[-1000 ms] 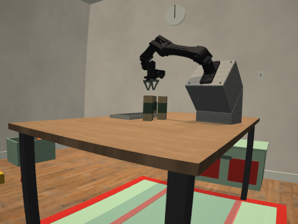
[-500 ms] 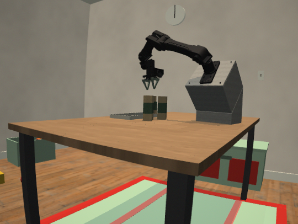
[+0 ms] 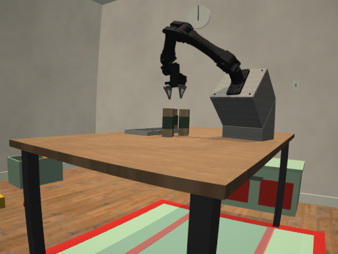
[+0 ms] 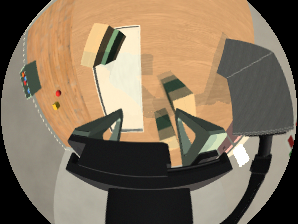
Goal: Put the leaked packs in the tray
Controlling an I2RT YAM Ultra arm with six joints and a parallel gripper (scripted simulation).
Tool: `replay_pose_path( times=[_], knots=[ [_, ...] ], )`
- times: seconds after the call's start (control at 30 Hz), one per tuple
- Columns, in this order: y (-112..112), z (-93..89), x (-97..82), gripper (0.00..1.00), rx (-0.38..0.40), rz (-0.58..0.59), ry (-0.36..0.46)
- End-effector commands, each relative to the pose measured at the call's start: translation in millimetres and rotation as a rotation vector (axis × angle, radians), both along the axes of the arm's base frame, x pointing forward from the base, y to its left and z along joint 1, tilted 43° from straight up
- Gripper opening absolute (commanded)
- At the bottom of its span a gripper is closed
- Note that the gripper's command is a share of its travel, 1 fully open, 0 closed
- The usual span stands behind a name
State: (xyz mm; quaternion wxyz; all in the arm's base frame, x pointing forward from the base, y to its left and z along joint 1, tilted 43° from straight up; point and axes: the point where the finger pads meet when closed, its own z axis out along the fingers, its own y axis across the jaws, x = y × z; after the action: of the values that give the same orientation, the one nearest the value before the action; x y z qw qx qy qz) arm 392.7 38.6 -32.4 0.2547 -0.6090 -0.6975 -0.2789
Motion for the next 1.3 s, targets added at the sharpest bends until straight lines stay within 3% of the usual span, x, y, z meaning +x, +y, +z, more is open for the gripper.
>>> replay_pose_path(
  times=[0.0, 0.3, 0.63, 0.73, 1.0, 1.1, 1.27],
  knots=[
    [6.8, 13.3, -11.7, 0.77, -0.028, 0.062, -0.187],
    [26.9, 18.2, -77.8, 0.77, -0.034, 0.190, -0.315],
    [30.3, 17.8, -95.7, 0.77, -0.039, 0.218, -0.347],
    [28.0, 23.5, -83.4, 0.77, -0.049, 0.219, -0.379],
    [28.4, 23.3, -83.9, 0.77, -0.048, 0.217, -0.376],
    [39.4, 8.7, -100.0, 0.77, -0.028, 0.226, -0.318],
    [54.6, -11.0, -101.4, 0.77, -0.027, 0.226, -0.304]
  ],
)
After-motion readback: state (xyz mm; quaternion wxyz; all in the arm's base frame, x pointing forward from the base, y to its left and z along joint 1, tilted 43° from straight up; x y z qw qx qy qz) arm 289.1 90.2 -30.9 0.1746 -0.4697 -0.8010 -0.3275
